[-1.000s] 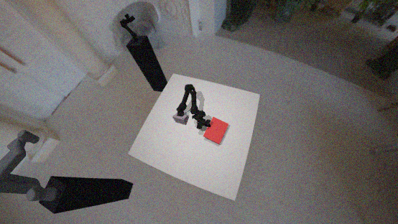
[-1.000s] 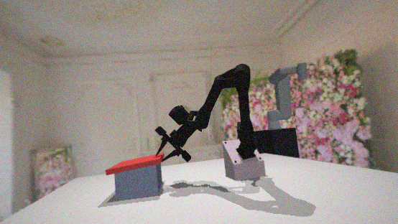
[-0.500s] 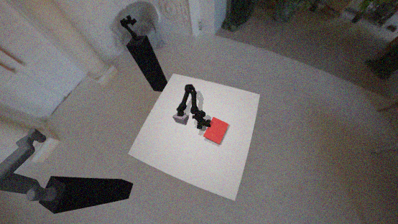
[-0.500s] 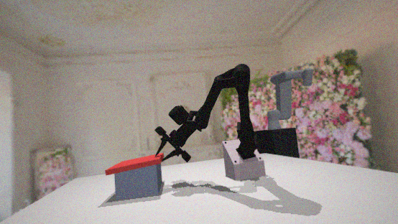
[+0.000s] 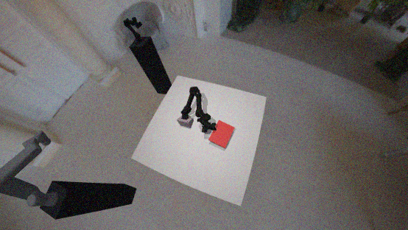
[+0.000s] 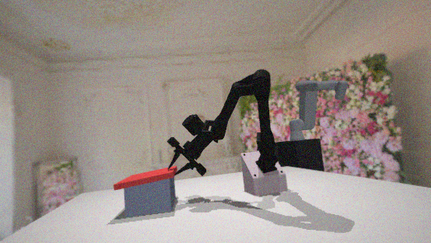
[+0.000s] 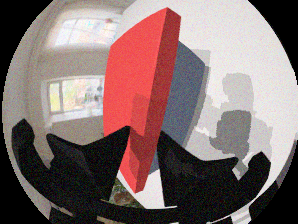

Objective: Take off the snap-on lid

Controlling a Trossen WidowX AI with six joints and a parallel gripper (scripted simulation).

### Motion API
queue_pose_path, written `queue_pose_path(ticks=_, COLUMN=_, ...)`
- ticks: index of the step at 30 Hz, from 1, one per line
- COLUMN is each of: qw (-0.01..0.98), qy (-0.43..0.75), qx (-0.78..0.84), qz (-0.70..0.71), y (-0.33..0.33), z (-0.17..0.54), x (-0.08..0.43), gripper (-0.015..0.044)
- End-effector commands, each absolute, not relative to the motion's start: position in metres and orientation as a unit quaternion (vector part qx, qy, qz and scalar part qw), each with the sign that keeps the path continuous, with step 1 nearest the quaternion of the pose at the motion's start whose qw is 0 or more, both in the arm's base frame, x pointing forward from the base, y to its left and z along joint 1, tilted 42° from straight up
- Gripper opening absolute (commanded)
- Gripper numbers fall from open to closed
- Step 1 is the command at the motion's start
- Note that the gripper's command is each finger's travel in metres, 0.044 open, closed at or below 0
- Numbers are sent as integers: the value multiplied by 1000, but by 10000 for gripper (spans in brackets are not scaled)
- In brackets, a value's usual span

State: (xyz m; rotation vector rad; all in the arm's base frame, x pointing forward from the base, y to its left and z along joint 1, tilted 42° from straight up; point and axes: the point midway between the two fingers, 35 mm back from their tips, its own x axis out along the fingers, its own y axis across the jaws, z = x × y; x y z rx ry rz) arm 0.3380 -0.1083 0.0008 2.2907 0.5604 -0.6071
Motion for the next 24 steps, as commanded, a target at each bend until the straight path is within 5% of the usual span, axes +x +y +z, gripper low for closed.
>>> queue_pose_path(ticks=1, qw=345, qy=215, qx=883, qz=-235, y=-109, z=1, x=339, gripper=0)
queue_pose_path(ticks=24, qw=345, qy=214, qx=883, qz=-235, y=-115, z=8, x=339, gripper=0)
